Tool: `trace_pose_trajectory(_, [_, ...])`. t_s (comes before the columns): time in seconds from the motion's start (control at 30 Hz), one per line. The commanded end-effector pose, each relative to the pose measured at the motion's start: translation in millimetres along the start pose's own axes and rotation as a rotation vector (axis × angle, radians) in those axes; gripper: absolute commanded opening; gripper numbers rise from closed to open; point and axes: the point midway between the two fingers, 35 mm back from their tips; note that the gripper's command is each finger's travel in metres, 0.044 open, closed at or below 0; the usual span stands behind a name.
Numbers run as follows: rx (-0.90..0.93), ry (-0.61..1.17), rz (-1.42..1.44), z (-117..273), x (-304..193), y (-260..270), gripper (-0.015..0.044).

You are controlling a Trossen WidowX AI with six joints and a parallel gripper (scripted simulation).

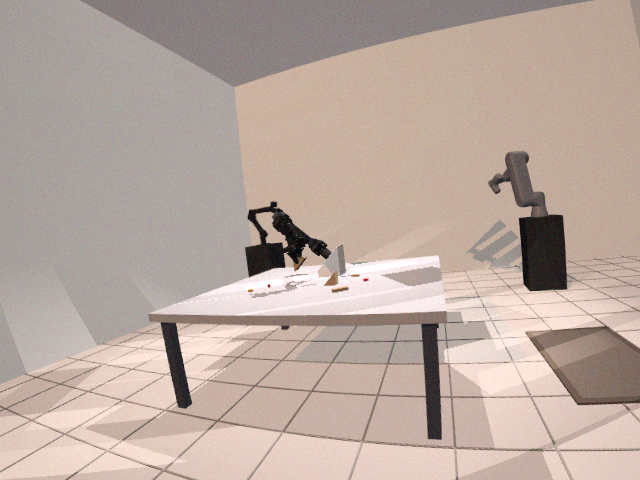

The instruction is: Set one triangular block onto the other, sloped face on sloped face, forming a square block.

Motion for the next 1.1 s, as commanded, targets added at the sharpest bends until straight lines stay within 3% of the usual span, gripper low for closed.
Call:
trace_pose_trajectory(0.0, [-0.008, -0.008, -0.006, 6, 22, -7, 0.0000])
trace_pose_trajectory(0.6, [-0.009, 0.006, -0.013, 18, 109, -11, 0.0000])
trace_pose_trajectory(0.77, [-0.009, 0.008, -0.013, 18, 112, -11, 0.0000])
trace_pose_trajectory(1.07, [-0.010, 0.007, -0.014, -21, 121, -13, 0.0000])
Point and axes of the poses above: the point midway between the two fingers, 35 mm back from their tips, its own z axis back along the fingers, its own y axis across the jaws, x = y × z, and after that the axes turned 2 degrees about z, right-handed
